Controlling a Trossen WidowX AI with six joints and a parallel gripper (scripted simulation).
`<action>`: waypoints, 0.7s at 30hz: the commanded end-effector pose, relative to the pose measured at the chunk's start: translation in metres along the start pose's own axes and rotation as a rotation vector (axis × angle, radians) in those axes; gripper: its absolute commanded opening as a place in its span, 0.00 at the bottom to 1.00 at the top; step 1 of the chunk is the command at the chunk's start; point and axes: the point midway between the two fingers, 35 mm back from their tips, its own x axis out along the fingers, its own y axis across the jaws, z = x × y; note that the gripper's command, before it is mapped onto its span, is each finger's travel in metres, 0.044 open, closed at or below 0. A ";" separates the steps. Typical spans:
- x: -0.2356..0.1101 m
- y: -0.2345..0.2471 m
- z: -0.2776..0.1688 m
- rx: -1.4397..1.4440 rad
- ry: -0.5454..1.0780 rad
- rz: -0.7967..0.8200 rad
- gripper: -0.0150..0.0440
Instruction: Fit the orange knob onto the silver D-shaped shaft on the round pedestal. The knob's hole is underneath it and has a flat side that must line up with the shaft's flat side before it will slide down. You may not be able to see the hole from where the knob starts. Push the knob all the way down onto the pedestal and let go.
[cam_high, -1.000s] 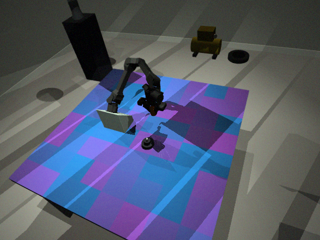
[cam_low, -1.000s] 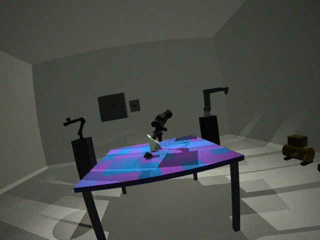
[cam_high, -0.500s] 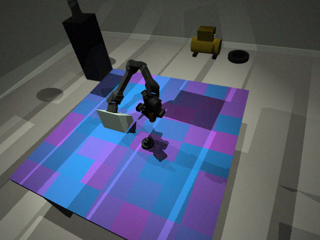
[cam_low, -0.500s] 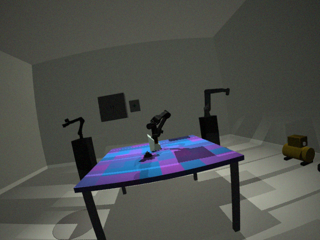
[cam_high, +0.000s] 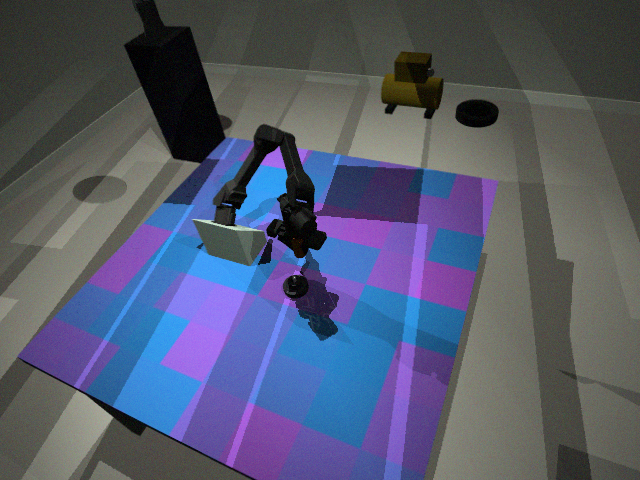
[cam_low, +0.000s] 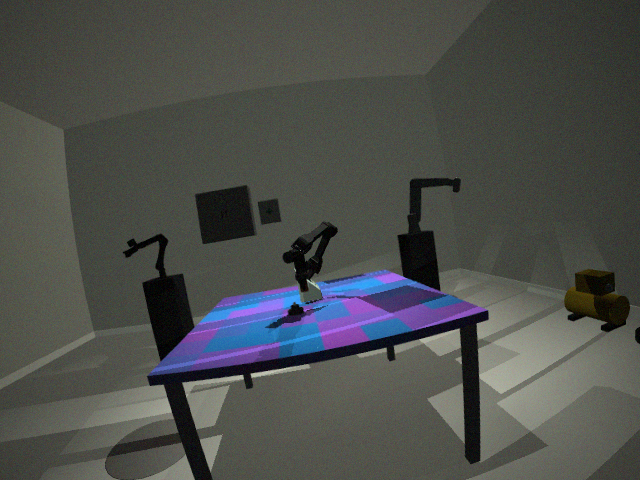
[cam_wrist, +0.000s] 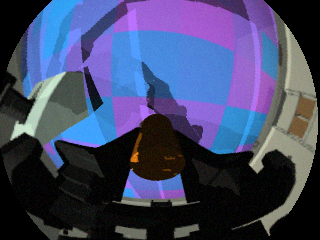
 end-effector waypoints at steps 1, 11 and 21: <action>0.004 -0.001 -0.016 -0.009 0.004 -0.003 0.25; 0.015 0.000 -0.047 -0.016 0.004 -0.004 0.25; 0.022 0.001 -0.063 -0.018 0.003 -0.005 0.25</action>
